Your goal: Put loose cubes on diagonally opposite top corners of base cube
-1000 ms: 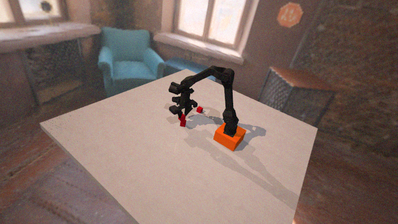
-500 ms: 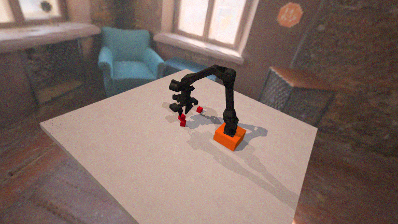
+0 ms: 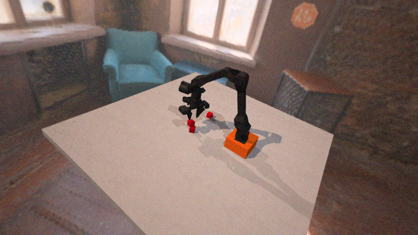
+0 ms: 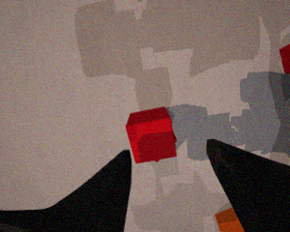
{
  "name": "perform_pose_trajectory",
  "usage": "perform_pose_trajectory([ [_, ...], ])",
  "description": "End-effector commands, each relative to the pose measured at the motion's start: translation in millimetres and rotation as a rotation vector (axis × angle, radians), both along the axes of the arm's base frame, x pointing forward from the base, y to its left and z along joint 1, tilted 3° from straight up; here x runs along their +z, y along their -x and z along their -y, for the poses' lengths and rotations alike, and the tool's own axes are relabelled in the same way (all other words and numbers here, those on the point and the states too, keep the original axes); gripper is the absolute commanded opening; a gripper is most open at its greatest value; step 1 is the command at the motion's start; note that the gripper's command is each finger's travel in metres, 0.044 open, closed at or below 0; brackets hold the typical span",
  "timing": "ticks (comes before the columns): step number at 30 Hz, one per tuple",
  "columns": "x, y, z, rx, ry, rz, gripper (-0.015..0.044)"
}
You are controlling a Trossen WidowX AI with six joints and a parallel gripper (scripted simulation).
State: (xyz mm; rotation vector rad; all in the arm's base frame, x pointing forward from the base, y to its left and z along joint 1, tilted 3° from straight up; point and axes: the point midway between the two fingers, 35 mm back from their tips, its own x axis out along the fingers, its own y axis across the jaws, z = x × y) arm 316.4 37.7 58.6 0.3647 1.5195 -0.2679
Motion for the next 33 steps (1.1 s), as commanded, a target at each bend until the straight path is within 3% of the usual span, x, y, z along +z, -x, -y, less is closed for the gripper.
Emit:
perform_pose_trajectory([
  [1,6,-5,28,-0.168,-0.004,-0.002,0.0265],
  [20,35,24,189,-1.168,-0.036,-0.044,0.0265],
  [28,34,26,195,-1.203,-0.037,-0.045,0.0265],
  [33,-11,23,193,-1.203,-0.038,-0.045,0.0265],
])
